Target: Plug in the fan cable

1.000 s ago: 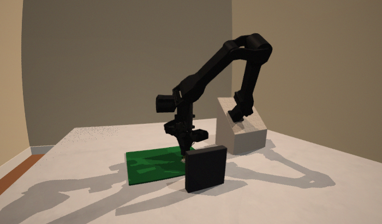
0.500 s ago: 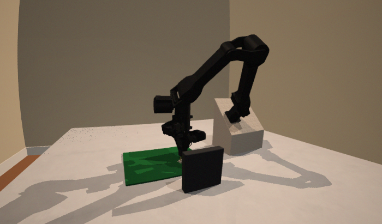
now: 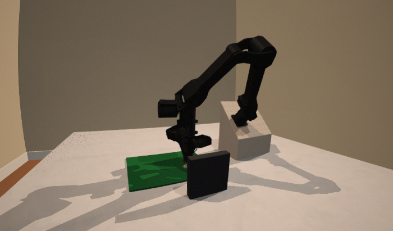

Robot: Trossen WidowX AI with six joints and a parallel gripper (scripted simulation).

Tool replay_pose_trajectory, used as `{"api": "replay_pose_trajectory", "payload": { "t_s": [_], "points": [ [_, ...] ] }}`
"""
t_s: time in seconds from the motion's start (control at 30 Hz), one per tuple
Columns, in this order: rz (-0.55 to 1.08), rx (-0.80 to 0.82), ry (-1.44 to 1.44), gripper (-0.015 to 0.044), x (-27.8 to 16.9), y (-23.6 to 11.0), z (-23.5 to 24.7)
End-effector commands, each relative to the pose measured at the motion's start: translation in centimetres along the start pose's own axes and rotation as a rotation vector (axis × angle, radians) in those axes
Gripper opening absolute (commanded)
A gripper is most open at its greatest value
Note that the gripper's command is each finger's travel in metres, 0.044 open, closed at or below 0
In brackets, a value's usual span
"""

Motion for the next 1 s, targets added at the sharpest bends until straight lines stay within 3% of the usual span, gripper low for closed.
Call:
{"api": "replay_pose_trajectory", "payload": {
  "t_s": [0.0,0.97],
  "points": [
    [0.001,0.004,0.006,0.0000,-0.09,0.15,0.01],
    [0.001,0.004,0.006,0.0000,-0.13,0.76,0.02]
  ]
}}
Point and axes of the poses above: the point midway between the two fingers, 35 mm back from their tips, its own y axis out along the fingers, its own z axis across the jaws, x = y × z, the point moved 5 cm from there along -y, back along the fingers, and after that the axes turned 8 degrees about y, right-handed, at the moved point
